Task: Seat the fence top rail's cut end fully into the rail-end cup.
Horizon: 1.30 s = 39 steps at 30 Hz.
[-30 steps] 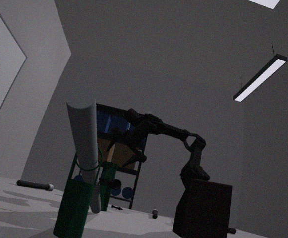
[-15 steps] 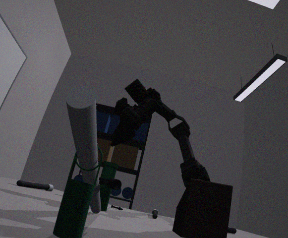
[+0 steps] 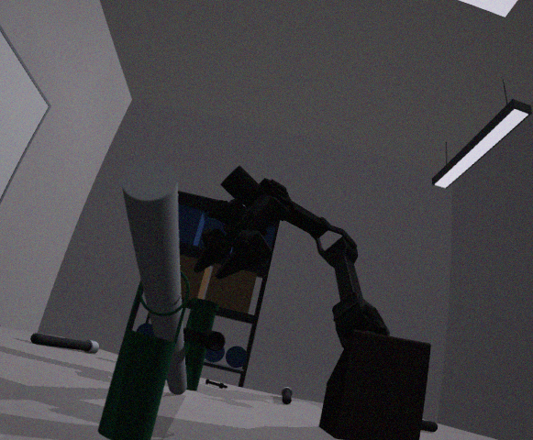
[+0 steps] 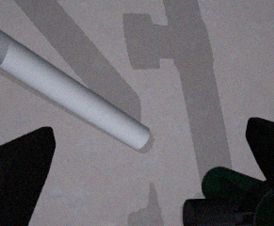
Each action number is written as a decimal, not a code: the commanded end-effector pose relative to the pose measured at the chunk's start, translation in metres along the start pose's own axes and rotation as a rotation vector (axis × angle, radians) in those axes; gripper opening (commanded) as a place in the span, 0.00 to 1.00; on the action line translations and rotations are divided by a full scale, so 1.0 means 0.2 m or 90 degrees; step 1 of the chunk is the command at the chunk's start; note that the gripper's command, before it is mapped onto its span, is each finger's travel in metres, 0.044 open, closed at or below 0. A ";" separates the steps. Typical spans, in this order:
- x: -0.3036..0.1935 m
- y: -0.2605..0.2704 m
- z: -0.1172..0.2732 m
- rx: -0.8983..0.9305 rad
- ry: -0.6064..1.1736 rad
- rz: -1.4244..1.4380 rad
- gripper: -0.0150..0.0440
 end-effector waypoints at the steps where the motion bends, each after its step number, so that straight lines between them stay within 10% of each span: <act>1: -0.21 -0.14 0.02 0.034 -0.022 0.270 1.00; 18: -0.68 -0.31 0.12 0.010 -0.099 0.896 1.00; 39: -0.75 -0.27 -0.06 0.009 -0.100 0.903 1.00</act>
Point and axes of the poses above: the point midway between the two fingers, 35 mm back from their tips, its own z axis back along the fingers, its own y axis across the jaws, x = y × z, the point moved 7 cm from there along z, back along the fingers, and after that the axes turned 7 degrees about z, right-handed, at the moved point
